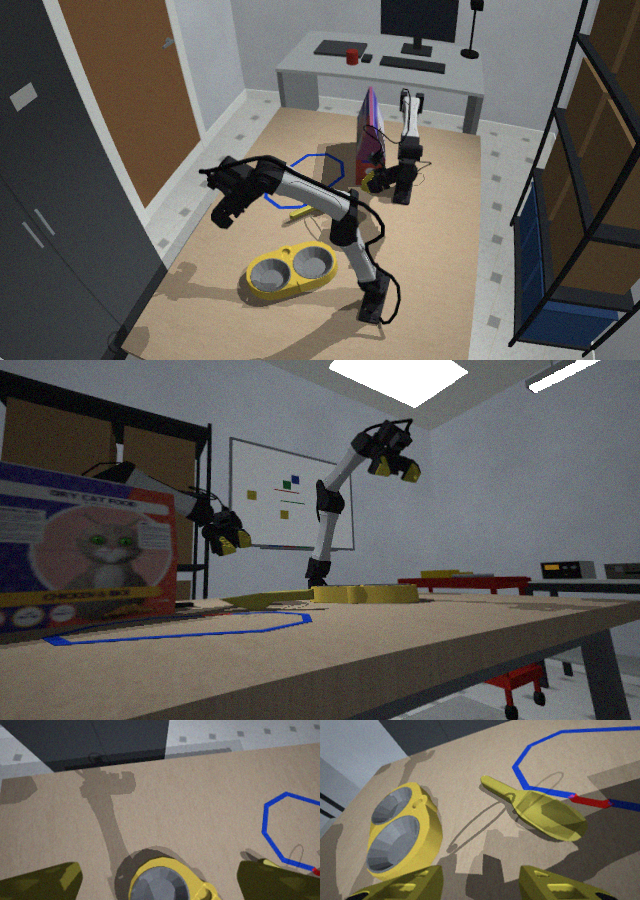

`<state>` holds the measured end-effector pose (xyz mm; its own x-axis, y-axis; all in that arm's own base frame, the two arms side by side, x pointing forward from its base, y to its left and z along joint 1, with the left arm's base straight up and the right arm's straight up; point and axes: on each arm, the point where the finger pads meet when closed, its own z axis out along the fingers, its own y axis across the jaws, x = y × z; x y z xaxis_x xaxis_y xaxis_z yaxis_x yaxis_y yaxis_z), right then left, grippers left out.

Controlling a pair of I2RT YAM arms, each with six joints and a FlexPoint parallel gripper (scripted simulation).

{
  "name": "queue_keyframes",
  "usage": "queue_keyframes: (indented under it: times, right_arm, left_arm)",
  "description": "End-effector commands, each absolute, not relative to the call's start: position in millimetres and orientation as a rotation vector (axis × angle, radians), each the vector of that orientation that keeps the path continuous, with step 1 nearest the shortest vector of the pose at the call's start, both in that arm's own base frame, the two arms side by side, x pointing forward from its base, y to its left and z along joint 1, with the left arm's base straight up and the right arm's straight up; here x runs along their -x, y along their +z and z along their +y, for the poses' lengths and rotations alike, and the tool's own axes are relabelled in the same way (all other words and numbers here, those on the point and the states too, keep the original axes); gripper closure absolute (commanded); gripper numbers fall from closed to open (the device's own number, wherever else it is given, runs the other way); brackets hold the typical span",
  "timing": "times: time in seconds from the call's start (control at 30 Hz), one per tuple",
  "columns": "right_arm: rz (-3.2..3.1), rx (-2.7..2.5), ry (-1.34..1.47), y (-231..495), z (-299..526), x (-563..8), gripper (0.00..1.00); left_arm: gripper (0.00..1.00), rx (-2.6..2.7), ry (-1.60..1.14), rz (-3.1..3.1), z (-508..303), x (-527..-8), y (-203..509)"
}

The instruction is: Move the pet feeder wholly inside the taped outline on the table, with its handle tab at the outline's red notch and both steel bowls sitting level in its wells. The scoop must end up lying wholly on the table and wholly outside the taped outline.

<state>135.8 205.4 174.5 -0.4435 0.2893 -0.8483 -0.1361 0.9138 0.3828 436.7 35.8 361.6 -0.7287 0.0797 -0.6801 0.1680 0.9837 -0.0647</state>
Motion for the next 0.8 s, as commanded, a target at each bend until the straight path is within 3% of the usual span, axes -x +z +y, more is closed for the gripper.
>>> queue_keyframes:
  times: [0.0,0.4,0.77]
  right_arm:
    - [2.039,0.022,0.564,170.1,221.6,-140.1,0.52]
    - [2.176,0.283,0.550,155.0,236.2,-174.3,0.52]
    - [2.415,0.663,0.370,118.8,235.3,-251.6,0.52]
  left_arm:
    - [0.00,-0.198,-0.116,2.277,6.1,-420.6,388.5]
    - [0.00,-0.421,-0.207,2.210,-94.7,-330.1,373.3]
    - [0.00,-0.649,-0.335,2.107,-146.7,-221.4,312.0]
